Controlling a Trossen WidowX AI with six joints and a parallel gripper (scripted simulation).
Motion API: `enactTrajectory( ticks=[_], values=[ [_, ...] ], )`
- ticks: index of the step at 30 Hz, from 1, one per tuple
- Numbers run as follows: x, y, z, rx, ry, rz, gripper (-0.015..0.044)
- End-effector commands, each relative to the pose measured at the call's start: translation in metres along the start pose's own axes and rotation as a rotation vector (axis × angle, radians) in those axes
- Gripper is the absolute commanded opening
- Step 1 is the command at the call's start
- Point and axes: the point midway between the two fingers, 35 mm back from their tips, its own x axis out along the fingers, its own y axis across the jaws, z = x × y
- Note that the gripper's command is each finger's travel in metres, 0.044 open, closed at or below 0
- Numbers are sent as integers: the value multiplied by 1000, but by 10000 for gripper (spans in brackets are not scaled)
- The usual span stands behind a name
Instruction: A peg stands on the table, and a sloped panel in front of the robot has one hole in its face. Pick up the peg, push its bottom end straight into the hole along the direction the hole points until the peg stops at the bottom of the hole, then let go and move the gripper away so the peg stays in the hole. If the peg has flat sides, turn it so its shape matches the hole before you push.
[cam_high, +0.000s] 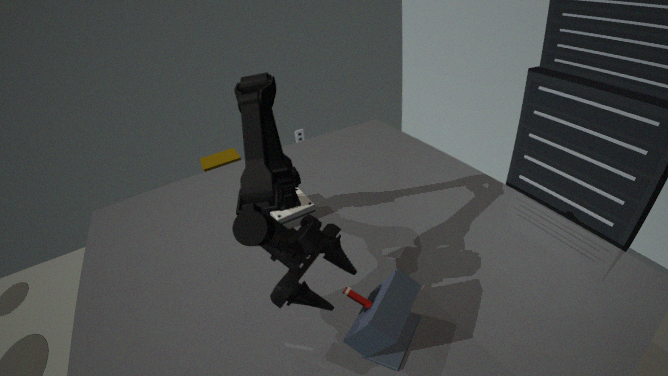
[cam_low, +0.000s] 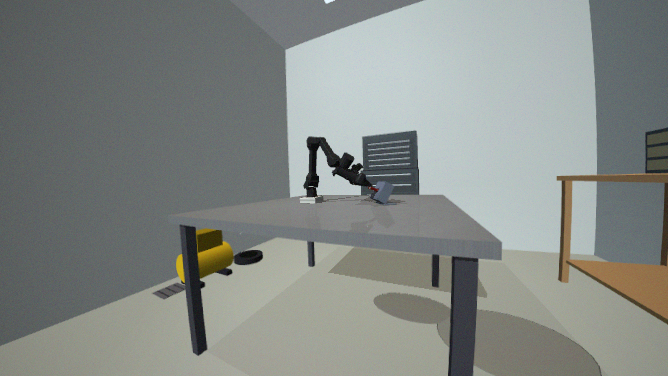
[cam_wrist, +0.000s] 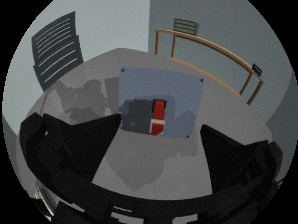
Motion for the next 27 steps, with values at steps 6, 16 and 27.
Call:
enactTrajectory(
  ticks=[6,16,27],
  values=[
    [-16,-1,0,-2,1,2,440],
    [-36,-2,-1,1,3,1,440],
    [-52,-3,-2,3,2,-1,440]
  ],
)
